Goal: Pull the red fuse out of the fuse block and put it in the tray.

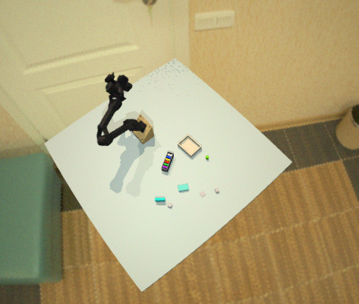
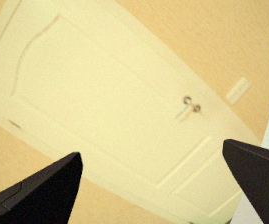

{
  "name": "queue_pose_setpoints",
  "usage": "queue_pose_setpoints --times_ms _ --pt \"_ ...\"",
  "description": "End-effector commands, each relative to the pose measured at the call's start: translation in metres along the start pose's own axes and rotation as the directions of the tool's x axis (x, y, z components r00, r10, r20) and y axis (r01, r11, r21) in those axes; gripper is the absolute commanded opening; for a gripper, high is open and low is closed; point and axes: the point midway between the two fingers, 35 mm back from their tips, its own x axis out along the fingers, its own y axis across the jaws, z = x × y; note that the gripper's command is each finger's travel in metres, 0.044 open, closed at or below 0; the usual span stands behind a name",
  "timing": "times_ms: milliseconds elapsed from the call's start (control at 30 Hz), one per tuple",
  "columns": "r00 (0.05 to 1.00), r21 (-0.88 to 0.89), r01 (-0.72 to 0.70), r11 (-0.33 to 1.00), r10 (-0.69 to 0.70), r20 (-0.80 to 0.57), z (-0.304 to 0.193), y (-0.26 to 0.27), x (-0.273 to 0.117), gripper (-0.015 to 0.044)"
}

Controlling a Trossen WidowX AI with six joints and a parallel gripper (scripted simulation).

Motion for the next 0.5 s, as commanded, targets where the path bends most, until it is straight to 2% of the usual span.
queue_pose_setpoints --times_ms 0,167,367,400,467 --pt "1.0 0.0 0.002 1.0 -0.002 0.004 0.001 -0.001 0.0 0.0374" --pt "0.987 0.019 0.085 0.996 -0.086 0.136 0.044 -0.021 -0.008 0.0243" --pt "0.892 0.11 0.279 0.954 -0.3 0.339 0.114 -0.081 -0.04 0.0085" --pt "0.869 0.126 0.31 0.942 -0.335 0.364 0.124 -0.09 -0.047 0.0067" --pt "0.82 0.161 0.369 0.916 -0.402 0.408 0.142 -0.105 -0.062 0.0067"
